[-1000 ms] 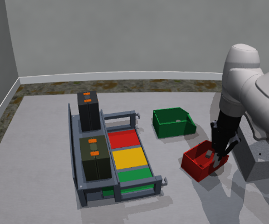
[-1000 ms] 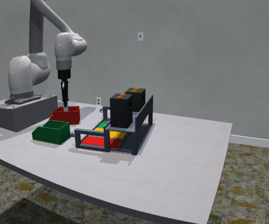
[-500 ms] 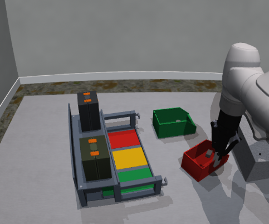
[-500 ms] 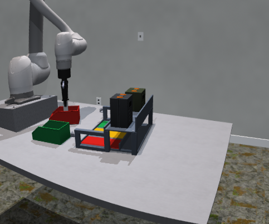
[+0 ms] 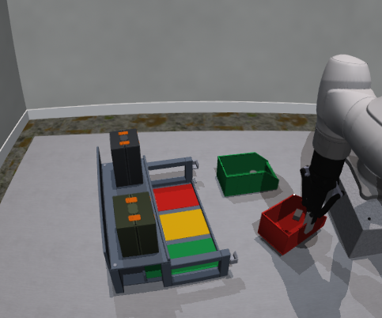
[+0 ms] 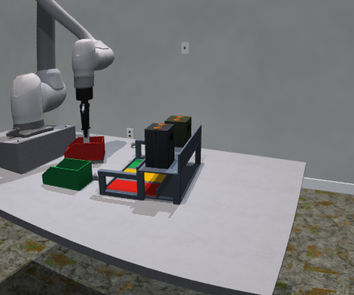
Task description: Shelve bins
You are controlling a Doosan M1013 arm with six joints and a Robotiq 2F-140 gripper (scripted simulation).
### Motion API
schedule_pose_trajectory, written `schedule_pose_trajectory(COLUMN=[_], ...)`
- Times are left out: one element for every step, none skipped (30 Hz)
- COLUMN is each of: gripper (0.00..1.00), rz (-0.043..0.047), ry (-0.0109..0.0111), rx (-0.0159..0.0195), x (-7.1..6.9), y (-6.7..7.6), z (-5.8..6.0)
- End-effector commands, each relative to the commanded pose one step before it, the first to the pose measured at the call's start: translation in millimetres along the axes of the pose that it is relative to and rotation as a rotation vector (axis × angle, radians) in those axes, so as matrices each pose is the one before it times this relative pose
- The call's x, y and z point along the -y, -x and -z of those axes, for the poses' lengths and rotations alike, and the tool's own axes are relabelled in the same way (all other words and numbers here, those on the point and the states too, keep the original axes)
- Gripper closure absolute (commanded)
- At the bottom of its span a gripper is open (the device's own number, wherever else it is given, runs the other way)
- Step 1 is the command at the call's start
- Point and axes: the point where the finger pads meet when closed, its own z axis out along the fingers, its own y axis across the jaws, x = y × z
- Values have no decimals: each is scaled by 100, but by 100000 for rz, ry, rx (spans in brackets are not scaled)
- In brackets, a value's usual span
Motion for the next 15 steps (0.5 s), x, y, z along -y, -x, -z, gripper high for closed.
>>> schedule_pose_trajectory(gripper=[90,90,90,90,90,90,90,90,90,90,90,90,90,90,90], rz=[3,0,0,0,0,0,0,0,0,0,0,0,0,0,0], ry=[20,0,0,0,0,0,0,0,0,0,0,0,0,0,0], rx=[6,0,0,0,0,0,0,0,0,0,0,0,0,0,0], x=[-5,0,0,0,0,0,0,0,0,0,0,0,0,0,0], y=[2,0,0,1,0,0,0,0,0,0,0,0,0,0,0], z=[300,115,111,107,101,94,87,0,0,80,72,64,55,47,38])
